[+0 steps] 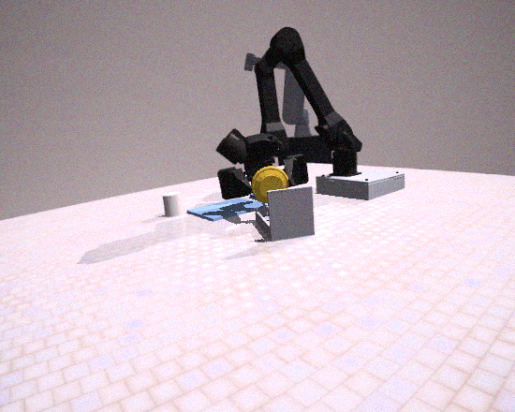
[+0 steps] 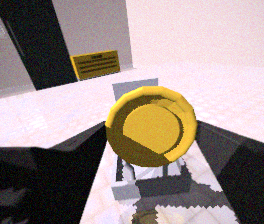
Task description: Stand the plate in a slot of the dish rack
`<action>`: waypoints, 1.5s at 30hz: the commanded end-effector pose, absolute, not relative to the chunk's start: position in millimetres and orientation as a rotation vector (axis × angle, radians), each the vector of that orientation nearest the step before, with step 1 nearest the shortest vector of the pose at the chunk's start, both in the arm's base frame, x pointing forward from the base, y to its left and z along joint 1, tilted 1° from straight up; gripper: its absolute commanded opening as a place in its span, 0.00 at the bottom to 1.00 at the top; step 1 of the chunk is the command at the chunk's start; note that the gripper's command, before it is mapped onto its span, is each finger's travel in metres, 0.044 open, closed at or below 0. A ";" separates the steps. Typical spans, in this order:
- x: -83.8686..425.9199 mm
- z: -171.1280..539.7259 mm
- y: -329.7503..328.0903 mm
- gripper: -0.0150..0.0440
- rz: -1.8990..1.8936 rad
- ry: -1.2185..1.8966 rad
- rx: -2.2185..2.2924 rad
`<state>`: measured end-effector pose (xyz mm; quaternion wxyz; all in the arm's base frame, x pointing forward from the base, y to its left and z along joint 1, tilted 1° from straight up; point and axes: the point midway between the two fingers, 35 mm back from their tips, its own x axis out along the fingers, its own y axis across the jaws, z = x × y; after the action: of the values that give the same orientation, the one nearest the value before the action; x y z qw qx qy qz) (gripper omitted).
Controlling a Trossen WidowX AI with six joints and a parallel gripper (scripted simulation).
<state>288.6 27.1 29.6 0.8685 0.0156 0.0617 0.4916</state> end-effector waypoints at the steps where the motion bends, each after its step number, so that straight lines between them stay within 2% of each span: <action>1: 288.3 30.8 32.5 0.25 1.035 0.134 0.038; 37: 293.6 17.4 48.3 0.25 1.035 0.119 0.018; 45: 293.9 17.3 48.3 0.61 1.035 0.118 0.016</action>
<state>294.0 48.3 17.4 0.8675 0.0076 0.0563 0.4942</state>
